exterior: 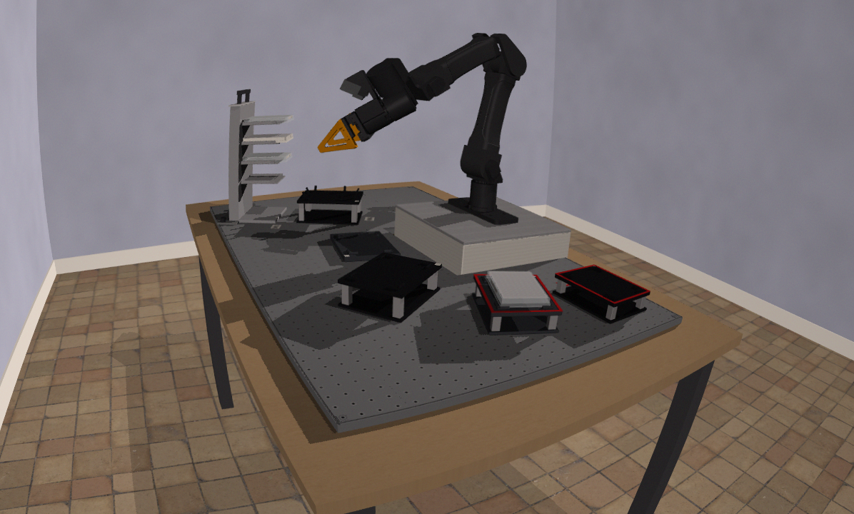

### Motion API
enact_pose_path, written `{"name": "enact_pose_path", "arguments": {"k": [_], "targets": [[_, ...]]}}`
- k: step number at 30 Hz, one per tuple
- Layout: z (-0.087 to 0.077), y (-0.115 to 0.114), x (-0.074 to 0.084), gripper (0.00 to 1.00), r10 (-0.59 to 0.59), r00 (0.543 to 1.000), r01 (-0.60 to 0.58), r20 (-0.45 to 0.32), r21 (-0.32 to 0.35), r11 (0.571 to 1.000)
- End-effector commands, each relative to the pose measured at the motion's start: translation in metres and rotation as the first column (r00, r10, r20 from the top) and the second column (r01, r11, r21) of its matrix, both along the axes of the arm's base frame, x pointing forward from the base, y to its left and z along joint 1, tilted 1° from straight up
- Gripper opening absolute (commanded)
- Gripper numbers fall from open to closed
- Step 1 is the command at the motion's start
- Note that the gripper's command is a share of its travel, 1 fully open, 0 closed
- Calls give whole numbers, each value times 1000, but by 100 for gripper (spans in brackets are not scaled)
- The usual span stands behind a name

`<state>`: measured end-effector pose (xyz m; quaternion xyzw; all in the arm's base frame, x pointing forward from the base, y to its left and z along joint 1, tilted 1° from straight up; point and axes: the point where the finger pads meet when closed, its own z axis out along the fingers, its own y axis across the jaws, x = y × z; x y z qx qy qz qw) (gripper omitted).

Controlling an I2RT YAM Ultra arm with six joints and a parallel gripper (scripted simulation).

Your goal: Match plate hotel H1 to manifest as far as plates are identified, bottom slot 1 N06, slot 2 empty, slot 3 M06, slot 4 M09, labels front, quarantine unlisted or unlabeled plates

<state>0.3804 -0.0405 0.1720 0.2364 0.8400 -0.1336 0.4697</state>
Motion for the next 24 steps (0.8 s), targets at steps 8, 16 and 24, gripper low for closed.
{"name": "enact_pose_path", "arguments": {"k": [8, 16, 24], "targets": [[14, -25, -2, 100, 27, 999, -27, 47, -2, 1000], [17, -51, -6, 100, 28, 998, -27, 54, -5, 1000], [22, -71, -8, 100, 28, 997, -27, 67, -10, 1000]]}}
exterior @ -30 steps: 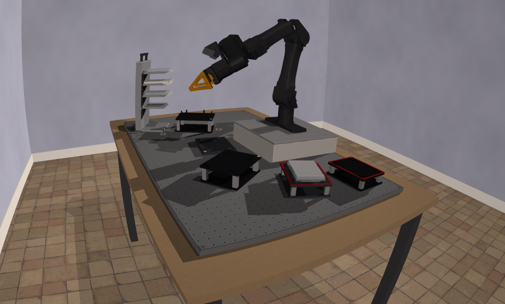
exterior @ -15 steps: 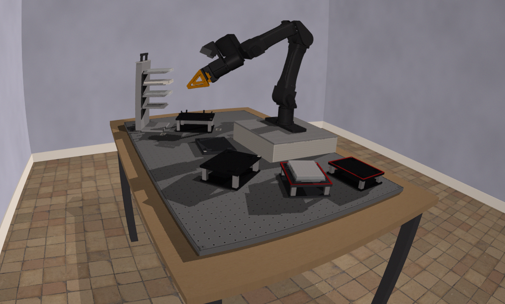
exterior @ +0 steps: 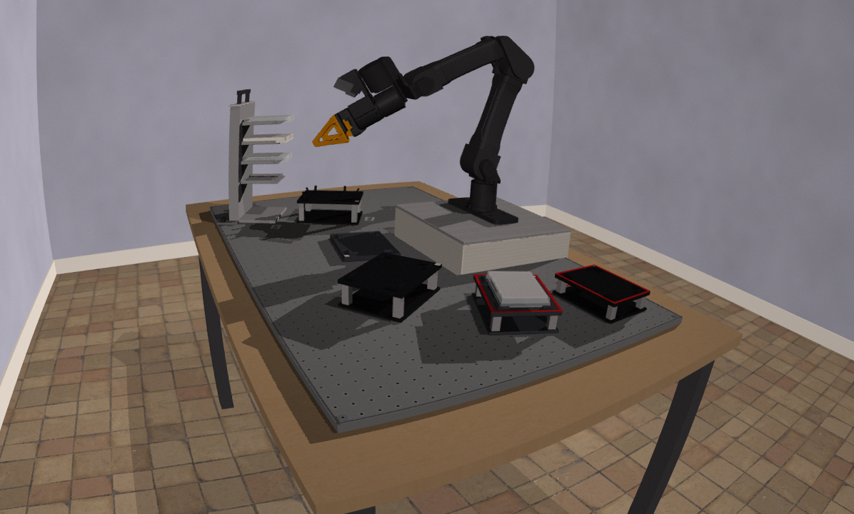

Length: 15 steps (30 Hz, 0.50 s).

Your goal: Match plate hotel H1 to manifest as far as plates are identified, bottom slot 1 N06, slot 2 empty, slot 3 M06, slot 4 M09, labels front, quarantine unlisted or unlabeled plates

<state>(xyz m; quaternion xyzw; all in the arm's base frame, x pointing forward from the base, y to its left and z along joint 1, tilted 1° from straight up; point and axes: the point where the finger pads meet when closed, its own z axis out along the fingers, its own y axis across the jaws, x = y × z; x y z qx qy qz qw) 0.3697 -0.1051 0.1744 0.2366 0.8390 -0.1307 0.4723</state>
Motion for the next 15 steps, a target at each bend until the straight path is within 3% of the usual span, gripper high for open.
{"name": "enact_pose_path", "arguments": {"k": [1, 3, 6, 8, 11, 12, 14, 15], "targets": [[18, -9, 2, 100, 25, 998, -24, 56, -13, 1000], [11, -15, -2, 100, 25, 999, -25, 41, -11, 1000], [21, -26, -1, 100, 25, 998, -24, 62, -18, 1000], [11, -31, -7, 100, 25, 999, -25, 40, -12, 1000], [11, -33, -9, 100, 25, 999, -25, 40, -13, 1000], [30, -38, -4, 100, 26, 997, -24, 80, -26, 999], [11, -41, -15, 100, 25, 999, -24, 40, -14, 1000], [10, -44, -17, 100, 25, 999, -24, 40, -14, 1000]]}}
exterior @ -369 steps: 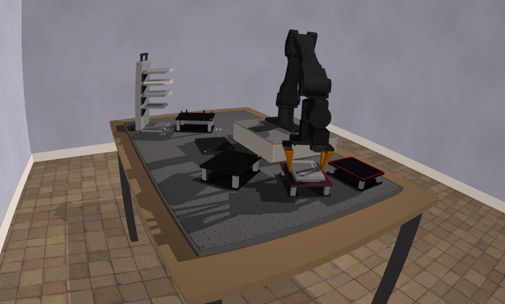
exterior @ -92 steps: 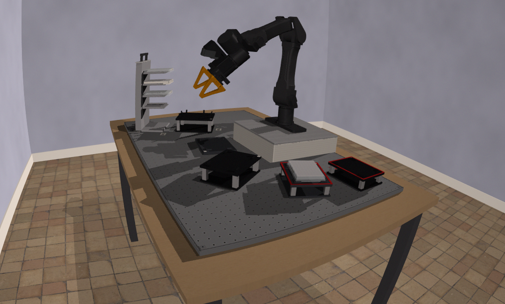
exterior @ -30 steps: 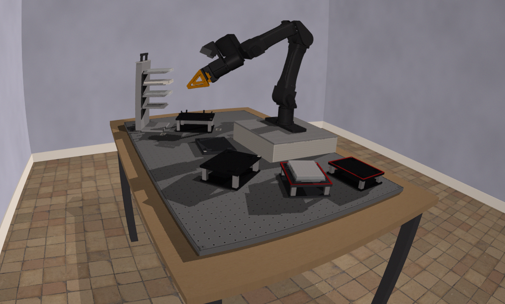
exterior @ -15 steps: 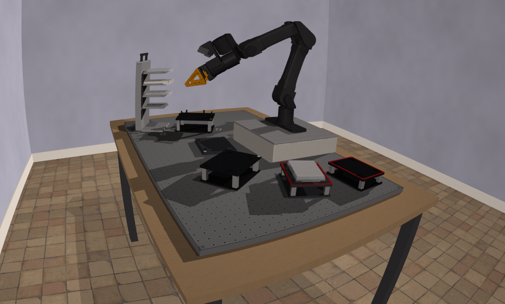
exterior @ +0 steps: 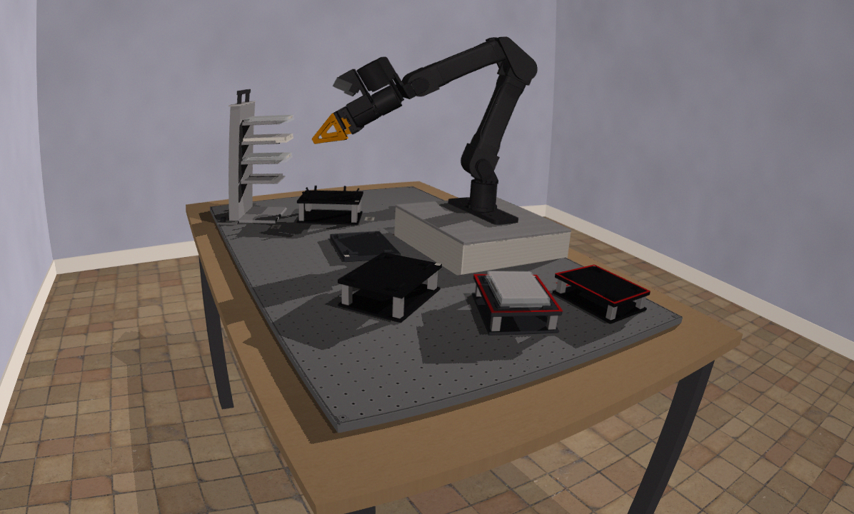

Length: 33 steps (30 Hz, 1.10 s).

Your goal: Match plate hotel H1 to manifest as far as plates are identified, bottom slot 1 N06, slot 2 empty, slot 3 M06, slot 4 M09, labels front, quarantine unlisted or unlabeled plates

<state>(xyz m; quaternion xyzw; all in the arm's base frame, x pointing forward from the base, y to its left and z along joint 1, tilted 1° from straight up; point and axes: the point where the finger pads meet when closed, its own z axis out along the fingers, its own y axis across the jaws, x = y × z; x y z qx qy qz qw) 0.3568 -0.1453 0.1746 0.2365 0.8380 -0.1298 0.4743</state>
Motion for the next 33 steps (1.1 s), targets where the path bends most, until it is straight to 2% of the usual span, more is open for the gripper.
{"name": "enact_pose_path", "arguments": {"k": [1, 3, 6, 9, 11, 13, 14, 15, 22, 27, 33], "targets": [[10, -6, -6, 100, 24, 999, -24, 35, -15, 1000], [17, -13, -8, 100, 24, 999, -23, 45, -19, 1000], [8, -19, -17, 100, 24, 999, -24, 27, -13, 1000], [16, -28, -20, 100, 24, 999, -23, 41, -21, 1000], [9, -32, -27, 100, 24, 999, -24, 27, -14, 1000], [9, -32, -27, 100, 24, 999, -24, 27, -14, 1000], [27, -38, -23, 100, 25, 998, -23, 59, -33, 999], [28, -41, -24, 100, 25, 998, -23, 65, -37, 999], [8, -56, -45, 100, 24, 999, -24, 22, -13, 1000], [21, -72, -51, 100, 25, 999, -23, 46, -34, 999], [22, -84, -58, 100, 25, 999, -23, 42, -34, 999]]}}
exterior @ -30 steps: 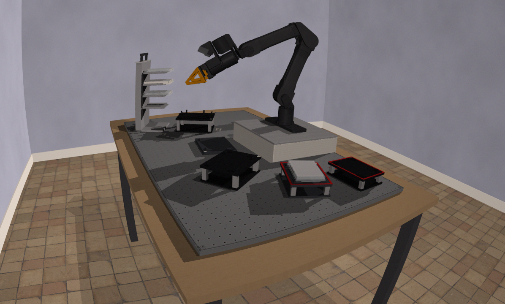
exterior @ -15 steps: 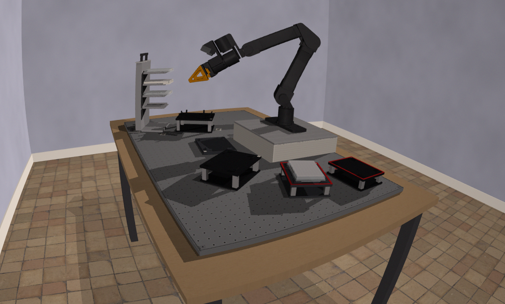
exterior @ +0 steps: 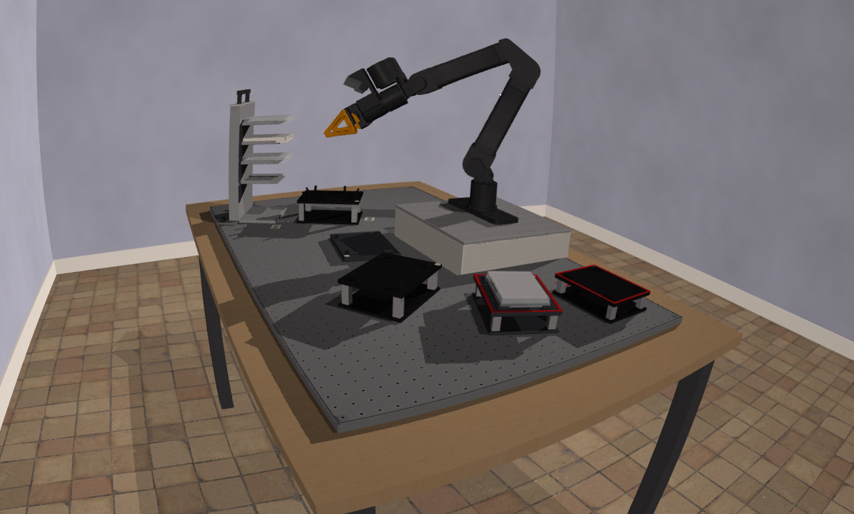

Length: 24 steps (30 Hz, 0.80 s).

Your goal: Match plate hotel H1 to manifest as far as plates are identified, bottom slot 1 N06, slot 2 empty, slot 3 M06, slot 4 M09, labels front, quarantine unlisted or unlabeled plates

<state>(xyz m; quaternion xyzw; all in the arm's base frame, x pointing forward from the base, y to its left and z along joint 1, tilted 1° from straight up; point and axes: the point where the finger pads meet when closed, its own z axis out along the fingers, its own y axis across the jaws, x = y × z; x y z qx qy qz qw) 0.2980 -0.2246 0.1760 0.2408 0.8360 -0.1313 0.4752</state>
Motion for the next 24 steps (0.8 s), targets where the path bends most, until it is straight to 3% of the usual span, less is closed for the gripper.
{"name": "enact_pose_path", "arguments": {"k": [1, 6, 14, 15, 16, 24], "targets": [[17, -8, -1, 100, 33, 999, -33, 31, -28, 999], [9, -22, -10, 100, 33, 999, -33, 13, -10, 999], [11, -39, -22, 100, 33, 999, -33, 19, -19, 999], [19, -41, -24, 100, 34, 999, -32, 35, -42, 999], [11, -45, -26, 100, 33, 999, -33, 19, -20, 999], [8, -65, -43, 100, 33, 999, -33, 13, -11, 999]]}}
